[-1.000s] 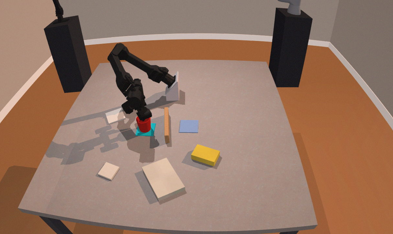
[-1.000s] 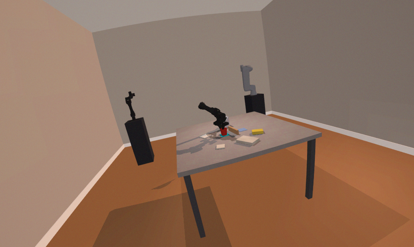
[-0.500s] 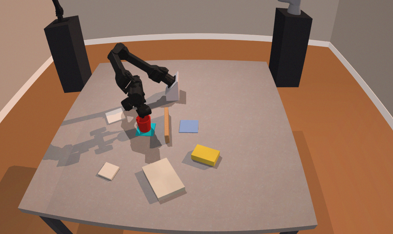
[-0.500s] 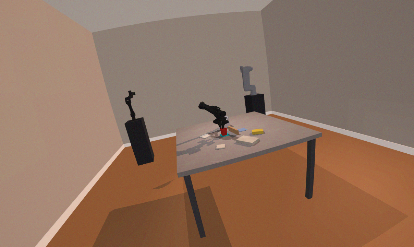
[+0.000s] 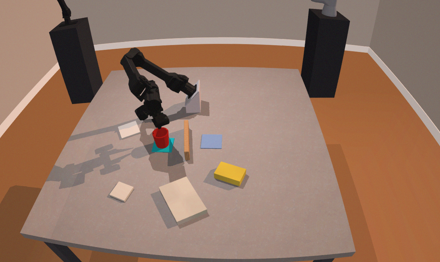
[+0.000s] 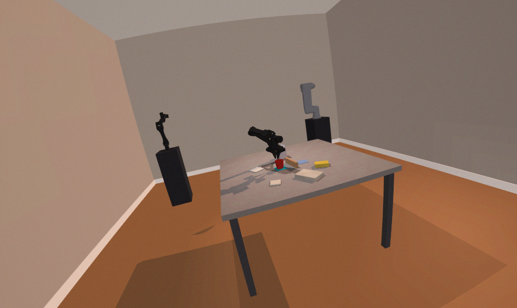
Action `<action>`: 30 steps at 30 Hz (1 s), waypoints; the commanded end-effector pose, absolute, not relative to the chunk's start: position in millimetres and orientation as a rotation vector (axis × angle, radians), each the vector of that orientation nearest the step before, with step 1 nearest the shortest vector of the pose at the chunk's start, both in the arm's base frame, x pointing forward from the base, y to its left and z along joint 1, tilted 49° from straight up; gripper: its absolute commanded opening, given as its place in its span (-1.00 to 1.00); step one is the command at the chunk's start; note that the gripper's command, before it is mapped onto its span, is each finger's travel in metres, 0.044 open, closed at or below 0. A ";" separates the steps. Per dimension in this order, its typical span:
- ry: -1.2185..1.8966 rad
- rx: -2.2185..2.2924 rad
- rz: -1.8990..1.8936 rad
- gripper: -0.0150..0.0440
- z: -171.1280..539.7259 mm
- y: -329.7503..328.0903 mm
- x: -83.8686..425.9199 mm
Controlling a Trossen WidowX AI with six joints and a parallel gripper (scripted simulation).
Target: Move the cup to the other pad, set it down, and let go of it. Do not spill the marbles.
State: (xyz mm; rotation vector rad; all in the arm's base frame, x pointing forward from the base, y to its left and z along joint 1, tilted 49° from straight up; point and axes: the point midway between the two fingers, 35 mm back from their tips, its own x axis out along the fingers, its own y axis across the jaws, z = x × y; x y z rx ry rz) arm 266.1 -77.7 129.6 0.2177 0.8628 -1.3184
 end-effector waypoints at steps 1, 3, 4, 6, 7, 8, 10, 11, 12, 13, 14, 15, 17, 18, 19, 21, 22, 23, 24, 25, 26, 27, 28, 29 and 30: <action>0.860 0.226 -1.319 -0.06 132.9 -74.2 266.8; 0.860 0.225 -1.320 -0.06 134.3 -72.4 266.3; 0.860 0.225 -1.320 -0.06 134.8 -71.7 265.9; 0.863 0.216 -1.319 0.12 132.4 -74.1 265.4; 0.863 0.216 -1.319 0.21 132.4 -74.1 265.4; 0.863 0.216 -1.319 0.30 132.4 -74.1 265.4; 0.863 0.216 -1.319 0.48 132.4 -74.1 265.4; 0.863 0.216 -1.319 0.56 132.4 -74.1 265.4; 0.863 0.216 -1.319 0.65 132.4 -74.1 265.4; 0.863 0.216 -1.319 0.74 132.8 -73.7 265.5; 0.863 0.217 -1.319 0.83 133.5 -72.7 265.7; 0.863 0.217 -1.319 0.92 134.5 -71.4 265.9; 0.864 0.219 -1.318 1.00 137.6 -67.6 266.4; 0.864 0.220 -1.317 1.00 139.6 -65.1 266.6; 0.865 0.220 -1.317 1.00 141.8 -62.3 266.8; 0.865 0.222 -1.317 1.00 146.3 -56.8 267.1; 0.865 0.223 -1.317 1.00 148.6 -54.0 267.2; 0.865 0.223 -1.317 1.00 150.9 -51.2 267.3; 0.865 0.224 -1.317 1.00 153.0 -48.6 267.3; 0.865 0.224 -1.317 1.00 155.1 -46.1 267.4; 0.865 0.224 -1.317 1.00 157.2 -43.6 267.4; 0.865 0.224 -1.317 1.00 159.3 -41.1 267.4; 0.865 0.225 -1.317 1.00 161.4 -38.6 267.4; 0.865 0.225 -1.318 1.00 163.6 -36.1 267.3; 0.864 0.225 -1.318 1.00 165.7 -33.6 267.2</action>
